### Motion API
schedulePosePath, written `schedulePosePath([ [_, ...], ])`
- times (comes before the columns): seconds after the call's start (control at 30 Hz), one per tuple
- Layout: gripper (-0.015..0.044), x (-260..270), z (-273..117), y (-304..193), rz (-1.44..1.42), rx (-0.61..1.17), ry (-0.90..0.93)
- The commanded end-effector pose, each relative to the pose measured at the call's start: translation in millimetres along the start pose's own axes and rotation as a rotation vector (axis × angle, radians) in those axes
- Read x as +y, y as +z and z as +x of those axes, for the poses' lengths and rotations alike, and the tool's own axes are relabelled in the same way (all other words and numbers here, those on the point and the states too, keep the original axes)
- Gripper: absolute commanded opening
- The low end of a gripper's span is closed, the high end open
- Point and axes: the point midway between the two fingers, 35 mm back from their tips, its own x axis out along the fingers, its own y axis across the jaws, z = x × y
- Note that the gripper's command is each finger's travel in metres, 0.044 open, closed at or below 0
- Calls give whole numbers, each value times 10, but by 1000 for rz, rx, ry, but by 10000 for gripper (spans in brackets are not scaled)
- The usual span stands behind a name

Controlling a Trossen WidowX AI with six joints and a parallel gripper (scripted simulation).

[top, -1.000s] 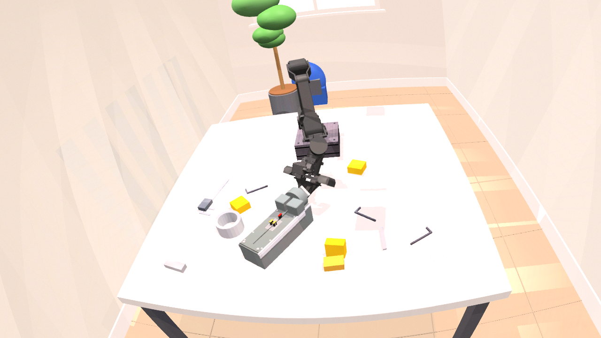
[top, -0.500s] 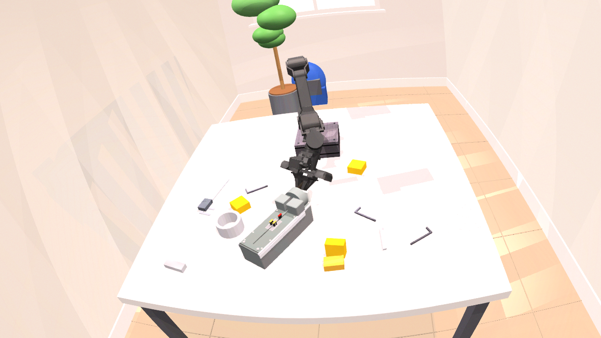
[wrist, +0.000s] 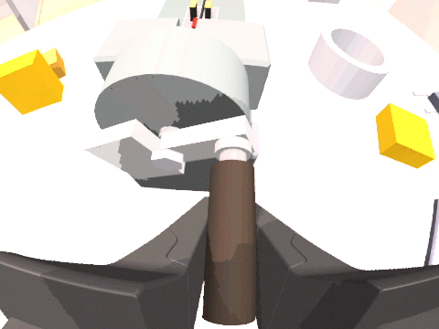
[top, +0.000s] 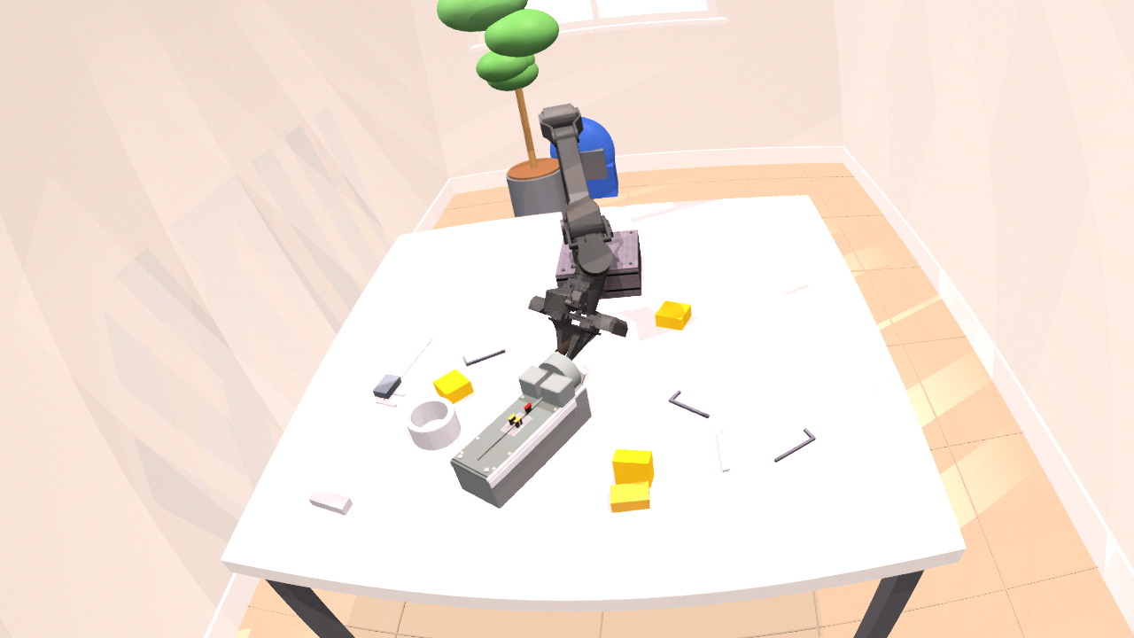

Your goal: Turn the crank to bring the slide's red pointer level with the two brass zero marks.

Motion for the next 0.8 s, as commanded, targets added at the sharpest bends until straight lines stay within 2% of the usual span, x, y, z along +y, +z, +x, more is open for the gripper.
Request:
schedulePosePath([
  [0.0,0,41,-66,58,3,-16,3],
  [0.77,0,126,-116,109,4,-16,4],
])
